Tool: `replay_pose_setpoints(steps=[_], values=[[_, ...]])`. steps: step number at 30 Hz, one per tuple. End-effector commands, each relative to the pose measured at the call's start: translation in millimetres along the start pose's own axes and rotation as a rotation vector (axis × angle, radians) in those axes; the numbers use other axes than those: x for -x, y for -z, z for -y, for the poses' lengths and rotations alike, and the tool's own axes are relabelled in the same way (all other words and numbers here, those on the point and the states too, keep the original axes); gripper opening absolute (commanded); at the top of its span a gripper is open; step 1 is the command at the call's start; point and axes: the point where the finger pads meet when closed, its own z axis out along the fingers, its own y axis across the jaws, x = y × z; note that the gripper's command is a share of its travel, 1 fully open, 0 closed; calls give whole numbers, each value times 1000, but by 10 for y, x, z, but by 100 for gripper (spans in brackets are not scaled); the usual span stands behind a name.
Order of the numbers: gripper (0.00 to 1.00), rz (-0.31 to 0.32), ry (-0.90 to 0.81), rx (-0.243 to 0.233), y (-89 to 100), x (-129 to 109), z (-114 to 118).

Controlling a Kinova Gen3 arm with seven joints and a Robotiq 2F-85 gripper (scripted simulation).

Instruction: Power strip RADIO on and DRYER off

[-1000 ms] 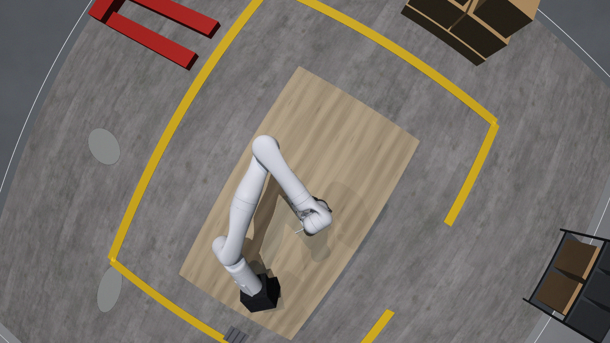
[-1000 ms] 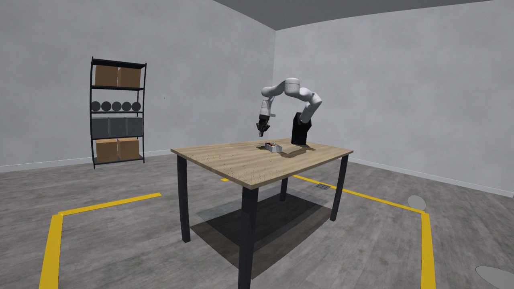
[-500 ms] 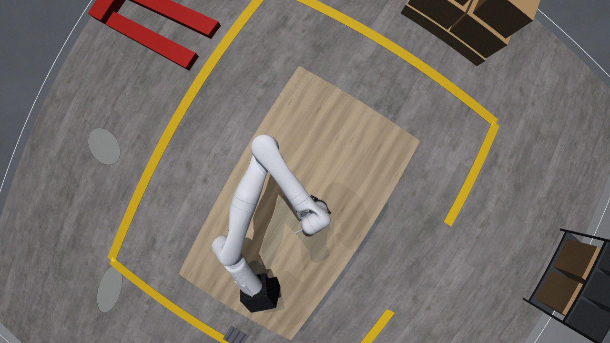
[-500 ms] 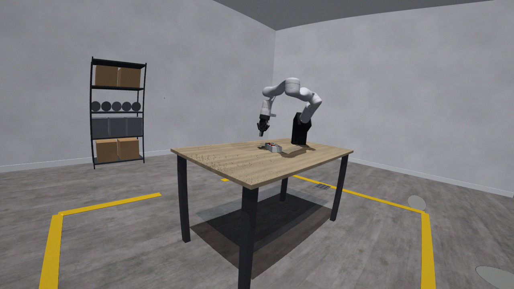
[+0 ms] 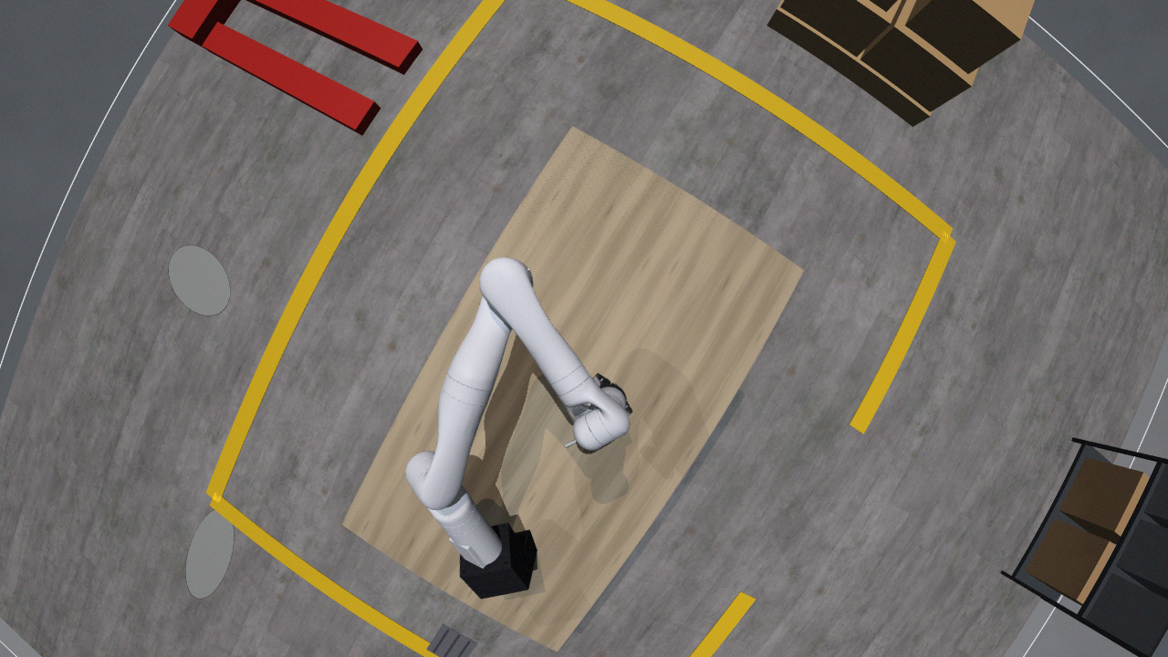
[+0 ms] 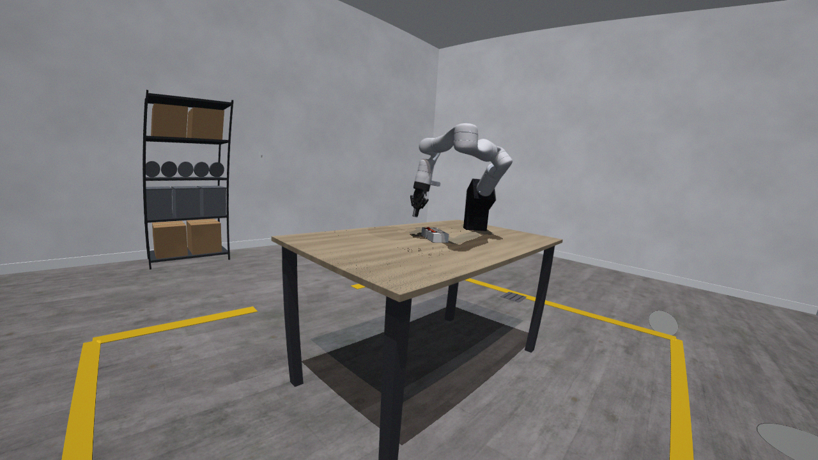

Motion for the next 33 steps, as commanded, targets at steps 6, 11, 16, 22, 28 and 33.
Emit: replay_pose_setpoints(steps=[6,11,16,22,28,33], values=[[0,7,-42,-8,16,-7,8],[0,12,-73,-13,22,-13,16],[0,16,-103,-18,28,-20,24],[0,21,-133,-23,34,-27,32],[0,25,-161,-28,40,-34,40],[0,28,-188,-32,46,-42,48]])
